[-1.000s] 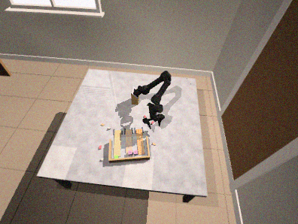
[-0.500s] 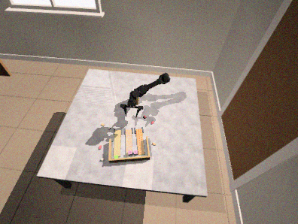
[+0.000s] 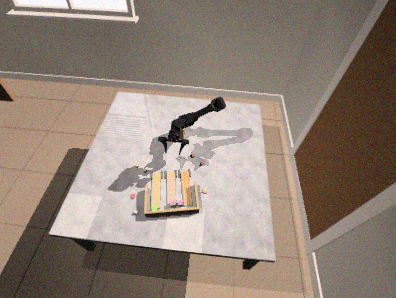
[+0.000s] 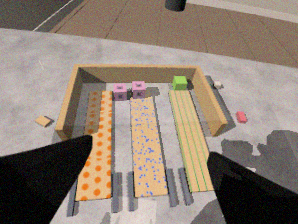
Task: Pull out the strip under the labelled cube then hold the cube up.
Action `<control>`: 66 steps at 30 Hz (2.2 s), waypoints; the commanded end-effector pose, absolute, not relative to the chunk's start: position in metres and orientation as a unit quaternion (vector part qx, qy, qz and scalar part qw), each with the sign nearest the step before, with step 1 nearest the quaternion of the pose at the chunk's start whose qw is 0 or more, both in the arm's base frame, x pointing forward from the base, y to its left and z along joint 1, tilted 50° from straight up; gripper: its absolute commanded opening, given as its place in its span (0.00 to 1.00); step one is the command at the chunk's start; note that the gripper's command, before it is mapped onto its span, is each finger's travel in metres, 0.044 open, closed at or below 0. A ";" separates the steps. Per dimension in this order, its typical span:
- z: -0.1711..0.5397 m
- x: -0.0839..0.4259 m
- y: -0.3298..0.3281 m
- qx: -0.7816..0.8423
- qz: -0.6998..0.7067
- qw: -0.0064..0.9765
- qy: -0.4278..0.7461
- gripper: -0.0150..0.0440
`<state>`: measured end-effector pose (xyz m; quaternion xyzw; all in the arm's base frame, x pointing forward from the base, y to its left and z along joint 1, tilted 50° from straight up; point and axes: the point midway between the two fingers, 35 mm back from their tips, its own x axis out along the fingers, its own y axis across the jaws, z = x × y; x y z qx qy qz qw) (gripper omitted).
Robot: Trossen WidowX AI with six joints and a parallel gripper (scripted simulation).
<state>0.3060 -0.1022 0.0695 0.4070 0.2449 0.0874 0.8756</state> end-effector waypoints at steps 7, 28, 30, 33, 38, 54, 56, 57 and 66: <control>0.050 0.335 -0.103 0.382 0.115 0.860 0.319 0.67; -0.009 0.382 -0.035 0.249 0.329 0.696 0.588 0.25; -0.009 0.382 -0.035 0.249 0.329 0.696 0.588 0.25; -0.012 0.382 -0.032 0.249 0.329 0.696 0.588 0.25; -0.017 0.384 -0.026 0.249 0.329 0.696 0.588 0.25; -0.035 0.387 -0.007 0.249 0.329 0.696 0.588 0.25; -0.037 0.388 -0.004 0.249 0.329 0.696 0.588 0.25; -0.038 0.388 -0.003 0.249 0.329 0.696 0.588 0.25; -0.047 0.389 0.009 0.250 0.329 0.696 0.587 0.25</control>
